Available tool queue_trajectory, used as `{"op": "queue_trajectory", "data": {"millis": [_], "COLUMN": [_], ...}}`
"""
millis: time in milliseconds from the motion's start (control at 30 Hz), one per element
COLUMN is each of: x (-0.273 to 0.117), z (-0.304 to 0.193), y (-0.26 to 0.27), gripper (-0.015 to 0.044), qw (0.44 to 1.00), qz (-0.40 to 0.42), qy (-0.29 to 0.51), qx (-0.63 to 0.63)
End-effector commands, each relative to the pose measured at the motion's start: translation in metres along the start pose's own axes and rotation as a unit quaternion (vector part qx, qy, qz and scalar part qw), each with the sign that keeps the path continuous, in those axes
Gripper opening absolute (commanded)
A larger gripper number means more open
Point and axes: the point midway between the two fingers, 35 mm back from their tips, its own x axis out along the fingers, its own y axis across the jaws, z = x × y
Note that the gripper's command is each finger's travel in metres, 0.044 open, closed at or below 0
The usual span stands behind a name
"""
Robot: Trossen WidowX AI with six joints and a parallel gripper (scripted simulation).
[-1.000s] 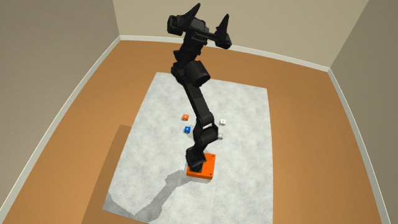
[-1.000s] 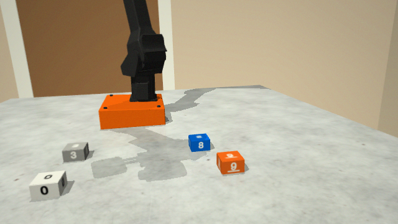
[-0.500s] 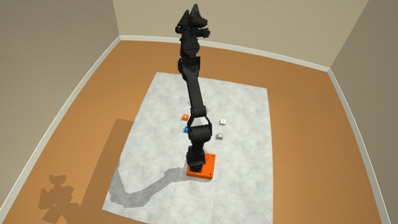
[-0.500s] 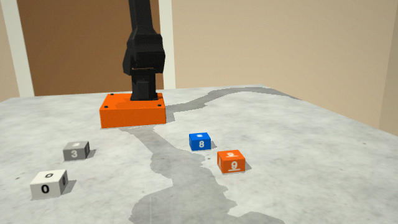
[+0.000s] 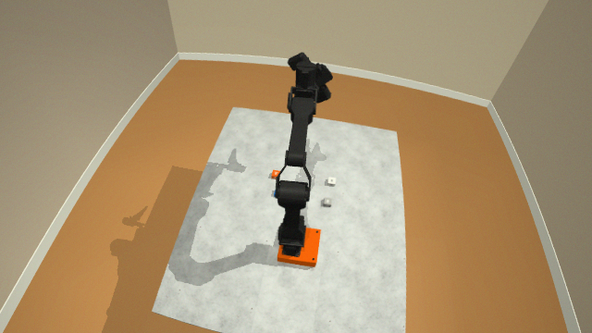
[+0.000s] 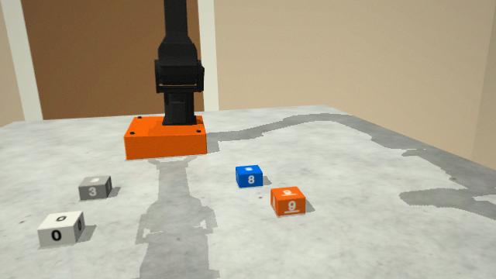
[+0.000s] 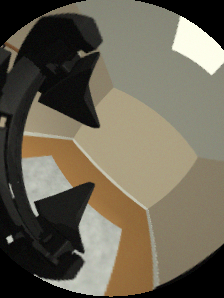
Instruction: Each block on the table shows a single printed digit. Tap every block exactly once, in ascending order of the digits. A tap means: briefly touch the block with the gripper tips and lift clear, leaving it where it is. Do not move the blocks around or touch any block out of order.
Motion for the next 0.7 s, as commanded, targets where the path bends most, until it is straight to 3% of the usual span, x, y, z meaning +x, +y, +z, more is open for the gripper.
{"op": "queue_trajectory", "data": {"millis": [0, 167, 333, 567, 667], "x": [0.004, -0.018, -0.065, -0.163, -0.191], "z": [-0.015, -0.03, -0.046, -0.072, -0.079], "y": [-0.077, -0.171, -0.252, -0.325, -0.334], "gripper": [0.04, 0.04, 0.04, 0.04, 0.04], "qw": [0.984, 0.924, 0.83, 0.677, 0.639], "qz": [-0.113, -0.233, -0.311, -0.322, -0.303], "qy": [0.062, 0.176, 0.325, 0.558, 0.617], "qx": [-0.12, -0.247, -0.33, -0.355, -0.344]}}
